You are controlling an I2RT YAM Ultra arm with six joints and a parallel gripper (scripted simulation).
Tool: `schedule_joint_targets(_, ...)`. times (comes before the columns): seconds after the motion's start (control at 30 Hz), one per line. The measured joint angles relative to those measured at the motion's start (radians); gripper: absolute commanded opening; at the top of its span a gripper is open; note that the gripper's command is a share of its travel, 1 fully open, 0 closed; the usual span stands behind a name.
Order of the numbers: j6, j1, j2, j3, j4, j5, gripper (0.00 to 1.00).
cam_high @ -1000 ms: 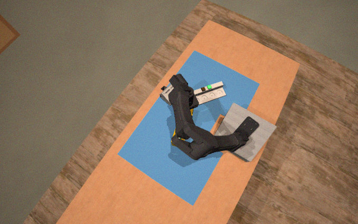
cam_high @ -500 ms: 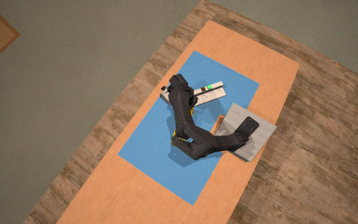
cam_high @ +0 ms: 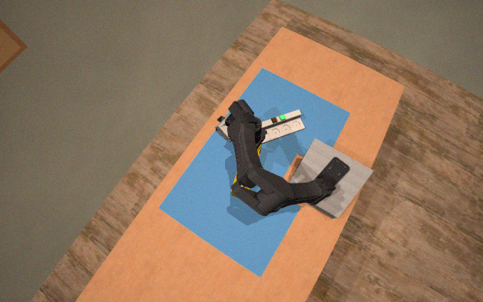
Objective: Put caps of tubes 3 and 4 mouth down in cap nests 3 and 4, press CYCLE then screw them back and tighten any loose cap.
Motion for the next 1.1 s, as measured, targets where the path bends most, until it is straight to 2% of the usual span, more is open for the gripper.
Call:
schedule_joint_targets(0.17, 0.002, 0.0, 0.0, 0.0, 0.0, 0.0, 0.0)
schedule_joint_targets(0.3, 0.065, 0.0, 0.0, 0.0, 0.001, 0.0, 0.0)
schedule_joint_targets(1.1, 0.716, 0.0, 0.0, -0.003, 0.004, 0.0, 0.0)
